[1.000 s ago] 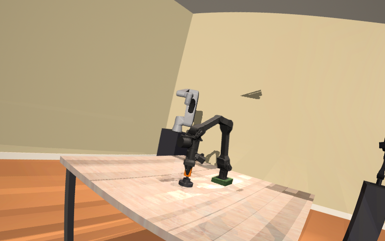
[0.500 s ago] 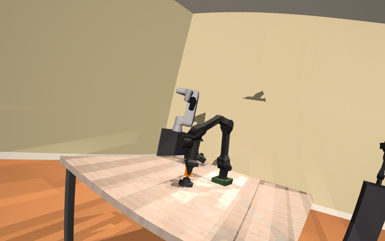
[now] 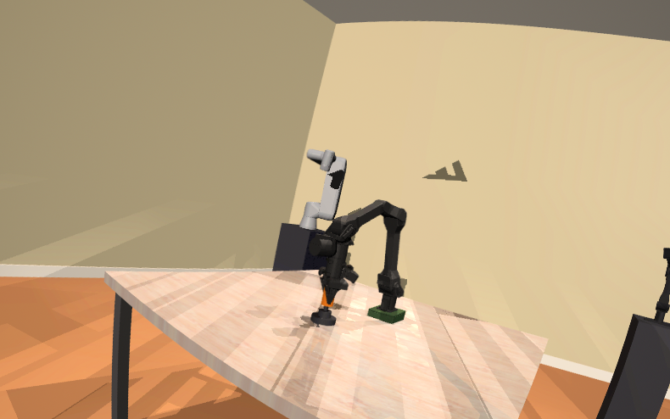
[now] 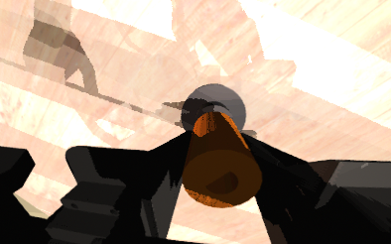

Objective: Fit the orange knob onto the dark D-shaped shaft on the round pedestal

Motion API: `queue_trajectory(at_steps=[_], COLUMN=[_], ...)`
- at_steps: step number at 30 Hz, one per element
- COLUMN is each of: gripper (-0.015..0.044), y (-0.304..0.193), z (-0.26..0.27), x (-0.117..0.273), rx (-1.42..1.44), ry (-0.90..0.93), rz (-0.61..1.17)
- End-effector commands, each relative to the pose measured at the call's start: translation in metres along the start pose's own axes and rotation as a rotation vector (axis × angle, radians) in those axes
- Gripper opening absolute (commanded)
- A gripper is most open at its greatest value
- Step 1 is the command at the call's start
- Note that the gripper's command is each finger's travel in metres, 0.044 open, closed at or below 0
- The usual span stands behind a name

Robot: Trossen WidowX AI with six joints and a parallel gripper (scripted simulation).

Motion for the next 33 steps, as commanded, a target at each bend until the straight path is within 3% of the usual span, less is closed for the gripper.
queue_trajectory(at_steps=[1, 33], gripper=[0.0, 0.0], y=[-0.0036, -0.005], z=[-0.0018, -0.0029], x=[0.0037, 0.0031], rx=[0.107, 0.203], ry=[-0.007, -0.007], rz=[0.008, 0.009])
Point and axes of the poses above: the point midway between the two fingers, 35 mm back from their tips, its own x axis back along the fingers, its own z axis across the jaws, y = z × x, the point moved 1 cm from there along x, back along the fingers, and after that the axes turned 8 degrees about x, right-handed, at the moved point
